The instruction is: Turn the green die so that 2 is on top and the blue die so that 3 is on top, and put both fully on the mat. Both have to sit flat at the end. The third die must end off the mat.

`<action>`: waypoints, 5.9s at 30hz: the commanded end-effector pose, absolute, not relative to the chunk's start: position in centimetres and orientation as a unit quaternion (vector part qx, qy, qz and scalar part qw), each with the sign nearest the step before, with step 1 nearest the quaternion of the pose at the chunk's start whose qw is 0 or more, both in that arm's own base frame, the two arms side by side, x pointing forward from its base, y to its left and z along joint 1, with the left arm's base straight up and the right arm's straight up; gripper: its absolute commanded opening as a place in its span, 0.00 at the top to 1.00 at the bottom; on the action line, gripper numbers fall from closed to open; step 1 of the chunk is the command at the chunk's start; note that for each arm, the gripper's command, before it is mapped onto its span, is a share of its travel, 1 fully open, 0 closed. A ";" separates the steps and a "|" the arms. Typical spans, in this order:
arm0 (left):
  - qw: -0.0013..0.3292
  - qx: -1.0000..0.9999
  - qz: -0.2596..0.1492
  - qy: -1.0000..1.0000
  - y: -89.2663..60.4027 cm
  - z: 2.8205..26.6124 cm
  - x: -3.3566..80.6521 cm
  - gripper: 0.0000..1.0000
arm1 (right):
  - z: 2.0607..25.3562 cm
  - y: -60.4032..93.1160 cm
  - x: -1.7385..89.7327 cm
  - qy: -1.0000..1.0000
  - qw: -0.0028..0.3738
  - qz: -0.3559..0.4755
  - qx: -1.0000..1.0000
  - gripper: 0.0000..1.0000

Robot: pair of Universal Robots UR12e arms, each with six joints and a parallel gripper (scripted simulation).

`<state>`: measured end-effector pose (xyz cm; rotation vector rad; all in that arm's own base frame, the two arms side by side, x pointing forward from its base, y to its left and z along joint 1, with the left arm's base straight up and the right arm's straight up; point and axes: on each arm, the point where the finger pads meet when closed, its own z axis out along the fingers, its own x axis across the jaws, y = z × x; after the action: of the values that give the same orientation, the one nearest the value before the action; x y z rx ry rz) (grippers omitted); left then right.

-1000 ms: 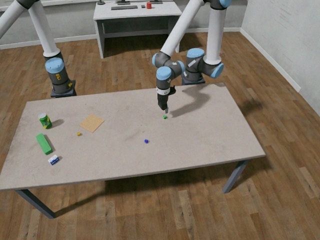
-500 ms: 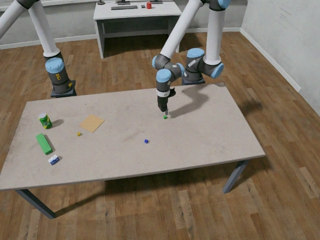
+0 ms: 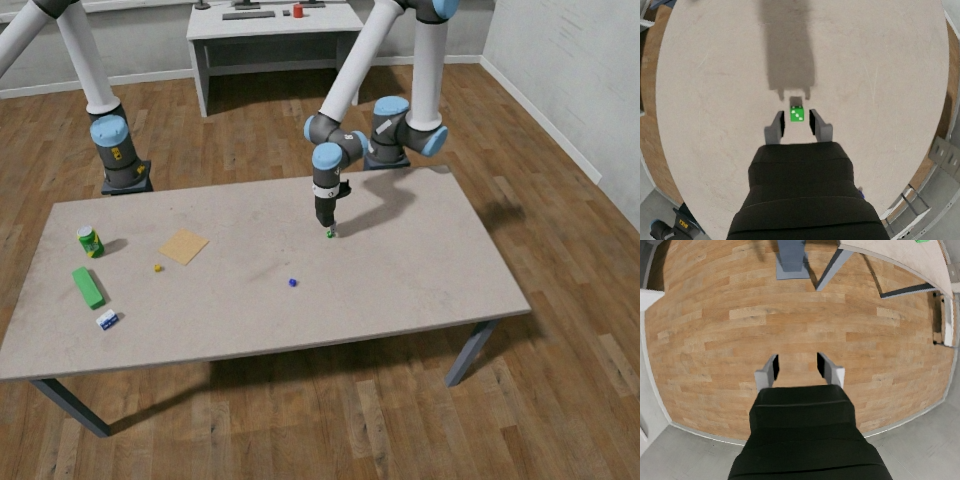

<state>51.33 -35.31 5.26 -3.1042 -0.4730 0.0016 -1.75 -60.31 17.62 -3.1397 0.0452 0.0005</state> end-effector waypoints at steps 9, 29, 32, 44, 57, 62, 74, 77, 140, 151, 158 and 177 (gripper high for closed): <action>0.000 -0.989 0.000 -0.151 -35.4 4.7 51.4 0.30 | 17.7 -60.4 -1.7 0.014 0.000 0.000 -1.000 0.00; 0.000 -0.989 0.000 -0.151 -35.4 4.5 51.4 0.30 | 17.7 -60.4 -1.7 0.014 0.000 0.000 -1.000 0.00; 0.000 -0.989 0.000 -0.151 -35.4 4.5 51.4 0.30 | 17.7 -60.4 -1.7 0.014 0.000 0.000 -1.000 0.00; 0.000 -0.989 0.000 -0.151 -35.4 4.5 51.4 0.30 | 17.7 -60.4 -1.7 0.014 0.000 0.000 -1.000 0.00; 0.000 -0.989 0.000 -0.151 -35.4 3.6 51.4 0.30 | 17.7 -60.4 -1.7 0.014 0.000 0.000 -1.000 0.00; 0.000 -0.989 0.000 -0.151 -35.4 3.1 51.4 0.30 | 17.7 -60.4 -1.7 0.014 0.000 0.000 -1.000 0.00; 0.000 -0.989 0.000 -0.151 -35.4 2.0 51.4 0.30 | 17.7 -60.4 -1.7 0.014 0.000 0.000 -1.000 0.00; 0.000 -0.989 0.000 -0.151 -35.4 2.0 51.4 0.30 | 17.7 -60.4 -1.7 0.014 0.000 0.000 -1.000 0.00; 0.000 -0.989 0.000 -0.151 -35.4 5.9 51.4 0.60 | 17.7 -60.4 -1.7 0.014 0.000 0.000 -1.000 0.00; 0.000 -0.989 0.000 -0.151 -35.4 11.6 51.4 0.60 | 17.7 -60.4 -1.7 0.014 0.000 0.000 -1.000 0.00; 0.000 -0.989 0.000 -0.151 -35.4 11.9 51.4 0.60 | 17.7 -60.4 -1.7 0.014 0.000 0.000 -1.000 0.00; 0.000 -0.987 0.000 -0.163 -42.1 12.8 52.9 0.60 | 17.7 -60.4 -1.7 0.014 0.000 0.000 -1.000 0.00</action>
<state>52.41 -40.09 12.50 -3.0996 -0.4993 0.0018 -1.75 -60.31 17.62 -3.1397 0.0452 0.0005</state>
